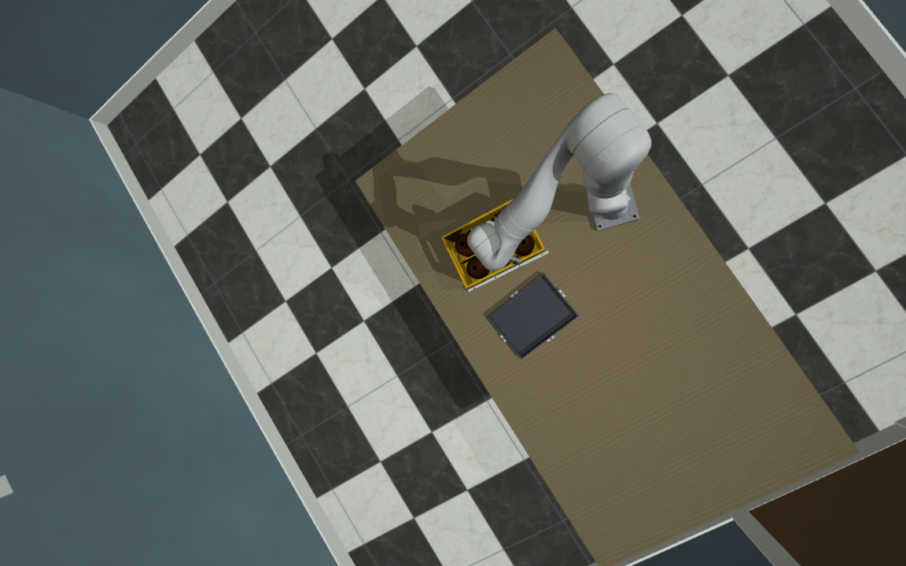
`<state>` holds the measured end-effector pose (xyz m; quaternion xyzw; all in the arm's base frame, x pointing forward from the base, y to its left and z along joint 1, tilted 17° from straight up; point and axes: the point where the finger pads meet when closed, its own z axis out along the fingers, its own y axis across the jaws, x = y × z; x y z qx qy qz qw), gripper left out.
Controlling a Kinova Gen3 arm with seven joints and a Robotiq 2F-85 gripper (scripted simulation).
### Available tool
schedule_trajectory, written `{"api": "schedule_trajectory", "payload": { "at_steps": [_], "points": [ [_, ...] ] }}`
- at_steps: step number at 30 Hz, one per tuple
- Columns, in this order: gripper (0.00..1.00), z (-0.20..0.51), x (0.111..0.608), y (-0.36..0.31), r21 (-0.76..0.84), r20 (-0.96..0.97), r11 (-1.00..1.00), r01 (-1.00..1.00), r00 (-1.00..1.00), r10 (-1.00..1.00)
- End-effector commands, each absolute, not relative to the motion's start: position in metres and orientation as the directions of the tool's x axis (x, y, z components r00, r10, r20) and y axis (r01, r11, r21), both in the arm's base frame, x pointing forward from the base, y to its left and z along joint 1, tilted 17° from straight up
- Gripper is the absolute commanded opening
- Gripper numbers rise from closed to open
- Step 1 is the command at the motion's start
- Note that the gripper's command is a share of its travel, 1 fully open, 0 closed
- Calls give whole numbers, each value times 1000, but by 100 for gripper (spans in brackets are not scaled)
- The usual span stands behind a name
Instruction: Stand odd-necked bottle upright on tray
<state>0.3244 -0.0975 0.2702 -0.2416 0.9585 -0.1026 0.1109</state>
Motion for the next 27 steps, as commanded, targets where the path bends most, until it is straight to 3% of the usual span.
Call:
{"api": "schedule_trajectory", "payload": {
  "at_steps": [1, 27],
  "points": [
    [64, 270, 325, -98, -250, -163, 862, -441, -859, -486],
    [64, 247, 331, -101, -250, -163, 862, -441, -859, -486]
  ]
}}
